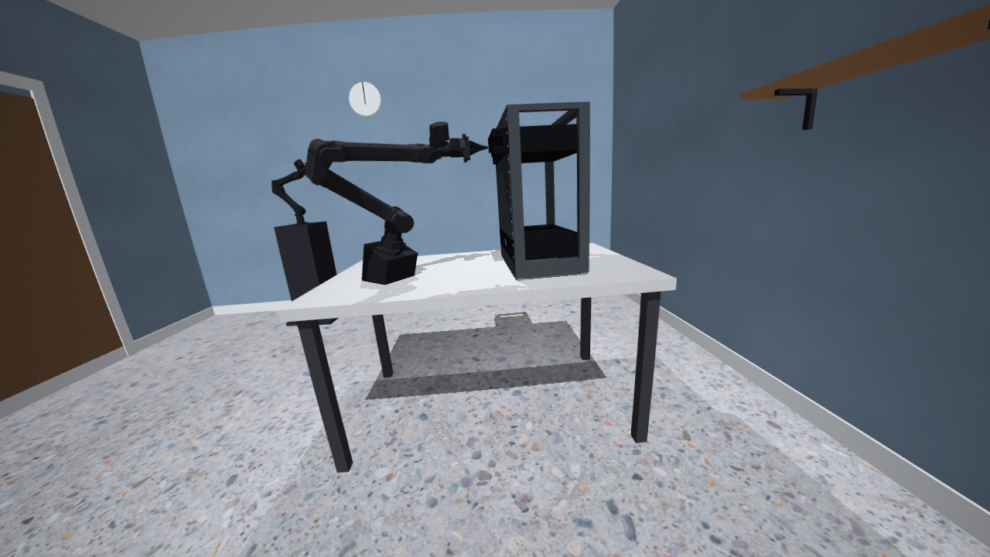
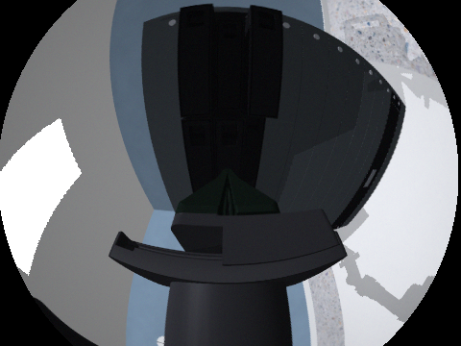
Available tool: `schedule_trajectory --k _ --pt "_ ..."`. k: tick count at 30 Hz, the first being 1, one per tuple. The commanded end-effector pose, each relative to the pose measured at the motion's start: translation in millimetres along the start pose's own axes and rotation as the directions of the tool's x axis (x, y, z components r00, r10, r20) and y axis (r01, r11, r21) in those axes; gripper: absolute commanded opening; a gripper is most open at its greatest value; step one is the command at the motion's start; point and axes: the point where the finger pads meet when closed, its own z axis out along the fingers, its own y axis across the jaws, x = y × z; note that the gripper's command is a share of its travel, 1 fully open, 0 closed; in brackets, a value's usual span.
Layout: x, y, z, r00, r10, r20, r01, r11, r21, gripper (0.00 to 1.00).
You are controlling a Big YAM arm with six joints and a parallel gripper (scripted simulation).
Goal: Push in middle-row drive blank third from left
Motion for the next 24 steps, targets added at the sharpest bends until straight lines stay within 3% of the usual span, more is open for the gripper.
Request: schedule_trajectory --k 1,13,24 --pt "-14 43 7.5 0.999 0.048 0.021 -0.046 0.997 -0.056 0.0" --pt "-18 45 32.3 0.998 0.058 0.038 -0.055 0.996 -0.07 0.0" --pt "-17 43 33.5 0.998 0.052 0.034 -0.05 0.997 -0.061 0.0"
